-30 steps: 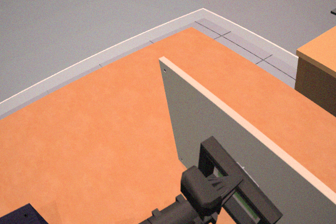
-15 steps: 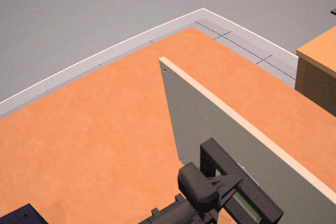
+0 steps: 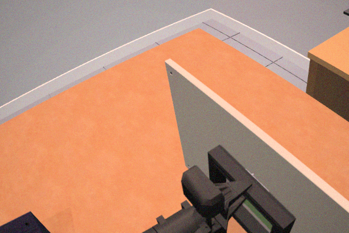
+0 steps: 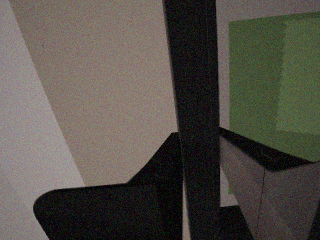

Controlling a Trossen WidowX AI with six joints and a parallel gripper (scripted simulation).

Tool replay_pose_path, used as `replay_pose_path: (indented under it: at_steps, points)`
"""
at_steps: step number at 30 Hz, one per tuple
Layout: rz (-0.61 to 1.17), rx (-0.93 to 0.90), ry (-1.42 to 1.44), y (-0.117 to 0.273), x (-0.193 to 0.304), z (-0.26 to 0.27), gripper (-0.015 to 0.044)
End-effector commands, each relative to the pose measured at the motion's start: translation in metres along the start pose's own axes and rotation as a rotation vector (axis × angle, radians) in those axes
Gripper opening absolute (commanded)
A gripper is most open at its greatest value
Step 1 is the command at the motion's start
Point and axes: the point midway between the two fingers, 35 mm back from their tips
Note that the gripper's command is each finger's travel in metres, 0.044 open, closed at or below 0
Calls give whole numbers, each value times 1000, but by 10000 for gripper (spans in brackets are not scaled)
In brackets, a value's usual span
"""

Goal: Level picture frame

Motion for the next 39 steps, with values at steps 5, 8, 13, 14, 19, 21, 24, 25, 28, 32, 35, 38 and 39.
replay_pose_path:
  at_steps: [5, 8, 13, 14, 19, 21, 24, 25, 28, 32, 35, 38, 39]
  points:
    - [-2, 3, 47, 0, 0, 0, 0]
    - [-2, 3, 67, 0, 0, 0, 0]
    - [0, 0, 47, 0, 0, 1, 105]
    - [0, 0, 47, 0, 0, 1, 131]
    - [0, 0, 47, 0, 0, 1, 260]
    - [0, 0, 47, 0, 0, 1, 260]
    - [0, 0, 29, 5, -1, 2, 260]
    - [0, 0, 7, 11, -2, 3, 260]
    - [1, 2, -76, 32, -6, 5, 260]
    - [1, 3, -187, 61, -7, 4, 260]
    - [1, 4, -270, 80, -5, 0, 260]
    - [1, 5, -348, 97, -2, -7, 260]
    - [1, 5, -361, 99, -1, -8, 260]
Point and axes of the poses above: the point midway between the two fingers, 35 mm back from their tips, its own y axis back along the fingers, its own z axis across the jaws, x = y × z, and after that the axes turned 13 degrees about -y, right-handed
